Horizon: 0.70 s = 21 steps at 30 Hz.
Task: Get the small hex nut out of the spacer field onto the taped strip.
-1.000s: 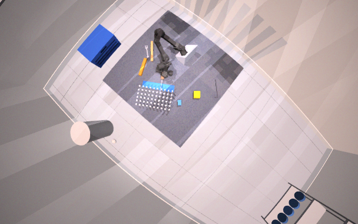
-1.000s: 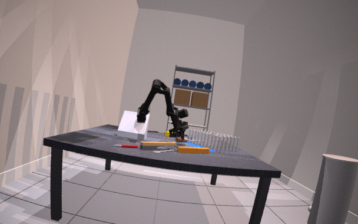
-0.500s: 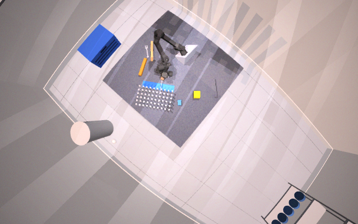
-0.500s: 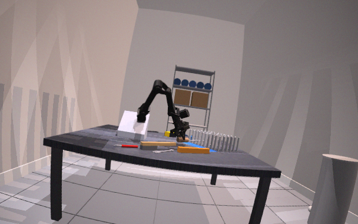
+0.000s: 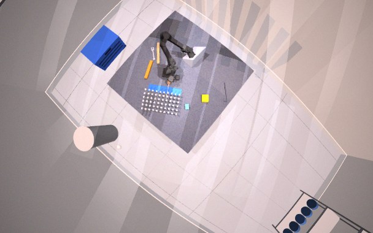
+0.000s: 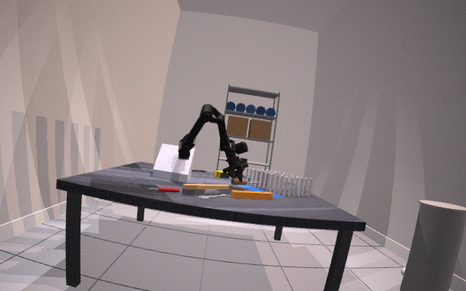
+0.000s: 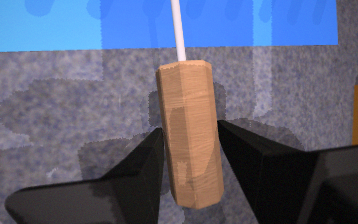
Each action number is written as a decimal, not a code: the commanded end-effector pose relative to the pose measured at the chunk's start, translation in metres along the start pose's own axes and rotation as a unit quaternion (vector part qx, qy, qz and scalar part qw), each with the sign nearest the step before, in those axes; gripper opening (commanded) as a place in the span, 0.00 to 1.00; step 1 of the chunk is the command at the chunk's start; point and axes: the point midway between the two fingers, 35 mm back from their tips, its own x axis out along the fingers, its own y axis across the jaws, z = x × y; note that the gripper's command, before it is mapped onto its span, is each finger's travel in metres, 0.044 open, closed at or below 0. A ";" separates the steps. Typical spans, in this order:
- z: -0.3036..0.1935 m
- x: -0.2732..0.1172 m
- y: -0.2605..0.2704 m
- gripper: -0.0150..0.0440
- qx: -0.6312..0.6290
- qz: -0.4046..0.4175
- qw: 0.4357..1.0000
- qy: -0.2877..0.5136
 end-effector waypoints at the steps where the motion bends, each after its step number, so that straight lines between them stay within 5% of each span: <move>1: 0.006 0.001 -0.001 0.25 0.002 -0.002 1.000 -0.002; 21: 0.018 0.005 -0.001 0.25 0.003 -0.002 1.000 -0.003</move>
